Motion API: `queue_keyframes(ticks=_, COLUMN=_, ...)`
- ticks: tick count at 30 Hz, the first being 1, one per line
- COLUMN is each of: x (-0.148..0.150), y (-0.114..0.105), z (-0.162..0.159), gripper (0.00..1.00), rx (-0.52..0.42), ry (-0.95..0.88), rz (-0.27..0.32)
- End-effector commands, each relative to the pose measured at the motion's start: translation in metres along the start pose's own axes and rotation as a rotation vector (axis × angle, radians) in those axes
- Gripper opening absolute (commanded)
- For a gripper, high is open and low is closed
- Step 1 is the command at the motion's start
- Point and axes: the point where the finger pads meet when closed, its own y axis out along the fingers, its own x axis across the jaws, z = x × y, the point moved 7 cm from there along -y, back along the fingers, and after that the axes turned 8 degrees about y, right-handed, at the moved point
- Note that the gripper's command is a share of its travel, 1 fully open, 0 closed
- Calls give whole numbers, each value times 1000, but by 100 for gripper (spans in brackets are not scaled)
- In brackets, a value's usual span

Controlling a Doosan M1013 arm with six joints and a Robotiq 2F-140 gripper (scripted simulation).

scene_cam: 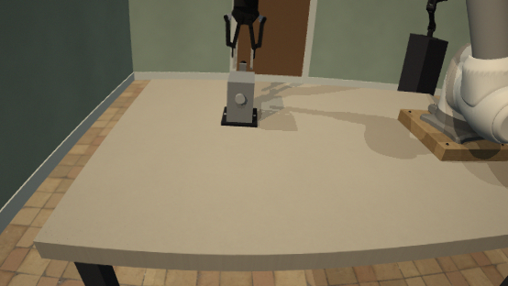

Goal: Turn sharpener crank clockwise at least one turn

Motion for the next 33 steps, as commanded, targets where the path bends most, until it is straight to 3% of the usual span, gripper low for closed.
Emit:
queue_keyframes(ticks=1, x=-1, y=3, z=-4, gripper=32, rx=-7, ry=6, rz=2)
queue_keyframes(ticks=5, x=-1, y=3, z=-4, gripper=32, rx=-7, ry=6, rz=2)
queue_keyframes(ticks=6, x=-1, y=3, z=-4, gripper=0, rx=-7, ry=6, rz=2)
queue_keyframes(ticks=33, x=-1, y=3, z=-4, gripper=0, rx=-7, ry=6, rz=2)
